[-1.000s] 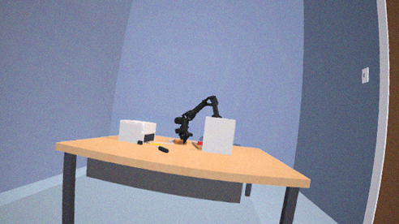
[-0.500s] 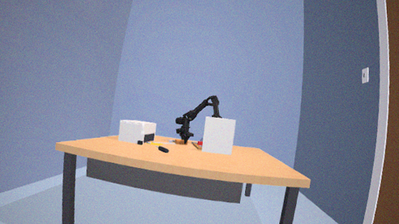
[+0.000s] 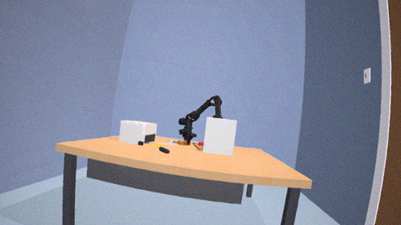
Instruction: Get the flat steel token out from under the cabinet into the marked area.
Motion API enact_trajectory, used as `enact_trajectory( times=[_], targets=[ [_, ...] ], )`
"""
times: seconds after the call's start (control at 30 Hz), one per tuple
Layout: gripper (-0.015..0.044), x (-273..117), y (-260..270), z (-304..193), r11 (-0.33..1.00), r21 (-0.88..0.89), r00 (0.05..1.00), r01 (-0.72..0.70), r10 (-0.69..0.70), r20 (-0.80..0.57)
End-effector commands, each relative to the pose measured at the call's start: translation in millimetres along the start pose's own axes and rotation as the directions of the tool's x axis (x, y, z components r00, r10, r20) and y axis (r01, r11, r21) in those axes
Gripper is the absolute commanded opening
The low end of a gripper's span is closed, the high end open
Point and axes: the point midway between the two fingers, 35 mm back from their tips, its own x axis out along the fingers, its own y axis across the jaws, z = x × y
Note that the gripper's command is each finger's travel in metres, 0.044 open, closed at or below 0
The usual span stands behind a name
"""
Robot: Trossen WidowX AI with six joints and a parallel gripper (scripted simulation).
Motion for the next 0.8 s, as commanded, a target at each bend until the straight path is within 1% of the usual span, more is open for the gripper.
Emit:
enact_trajectory(
  times=[0.0,0.5,0.77],
  targets=[
    [0.0,-2,1,-5,1.0,-0.005,1.0,0.001,-0.001,0.004],
    [0.0,-2,-8,-22,1.0,-0.017,1.0,0.002,-0.002,0.004],
    [0.0,-2,-8,-15,1.0,-0.017,1.0,0.002,-0.002,0.004]
  ],
)
